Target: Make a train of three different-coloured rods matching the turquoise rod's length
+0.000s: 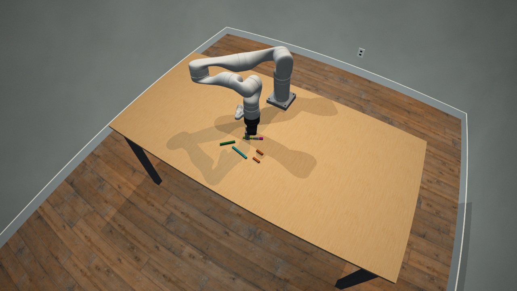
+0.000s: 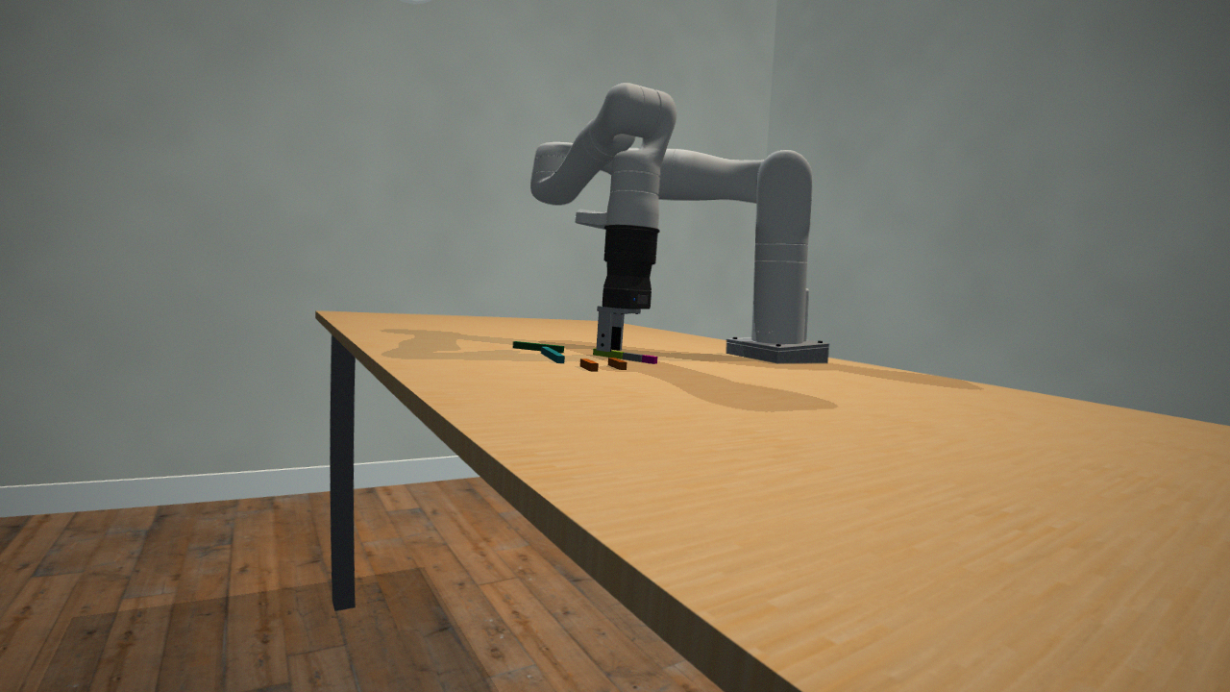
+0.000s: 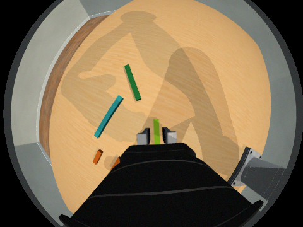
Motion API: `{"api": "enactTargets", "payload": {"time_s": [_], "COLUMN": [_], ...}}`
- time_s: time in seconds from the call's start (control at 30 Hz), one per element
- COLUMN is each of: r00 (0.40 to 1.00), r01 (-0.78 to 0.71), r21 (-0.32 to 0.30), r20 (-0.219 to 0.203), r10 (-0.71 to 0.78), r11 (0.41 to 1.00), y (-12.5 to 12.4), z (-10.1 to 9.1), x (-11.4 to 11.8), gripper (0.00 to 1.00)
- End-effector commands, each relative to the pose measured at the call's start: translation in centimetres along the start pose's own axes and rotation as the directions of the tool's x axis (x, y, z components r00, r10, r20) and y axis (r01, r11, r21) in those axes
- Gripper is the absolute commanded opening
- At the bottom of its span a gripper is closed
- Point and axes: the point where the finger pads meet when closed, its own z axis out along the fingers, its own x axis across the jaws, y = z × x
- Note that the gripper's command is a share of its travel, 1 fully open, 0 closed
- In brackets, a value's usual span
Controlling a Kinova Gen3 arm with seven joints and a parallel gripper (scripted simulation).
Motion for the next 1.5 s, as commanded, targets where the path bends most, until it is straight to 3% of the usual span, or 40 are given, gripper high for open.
{"api": "enactTargets", "payload": {"time_s": [0.0,0.5,0.9,0.93,1.47], "r00": [1.0,1.0,1.0,1.0,1.0], "r01": [-0.004,-0.005,-0.003,-0.003,-0.003], "r21": [0.005,0.004,0.002,0.002,0.002], "r20": [0.001,0.006,0.0,0.0,0.0], "r10": [0.004,0.005,0.003,0.003,0.003], "r11": [1.0,1.0,1.0,1.0,1.0], "y": [-0.1,-0.1,0.1,0.1,0.1], "z": [-0.5,-6.9,-8.2,-8.2,-8.2], "x": [0.0,-0.3,0.1,0.1,0.1], "gripper": [0.54,0.54,0.54,1.0,1.0]}}
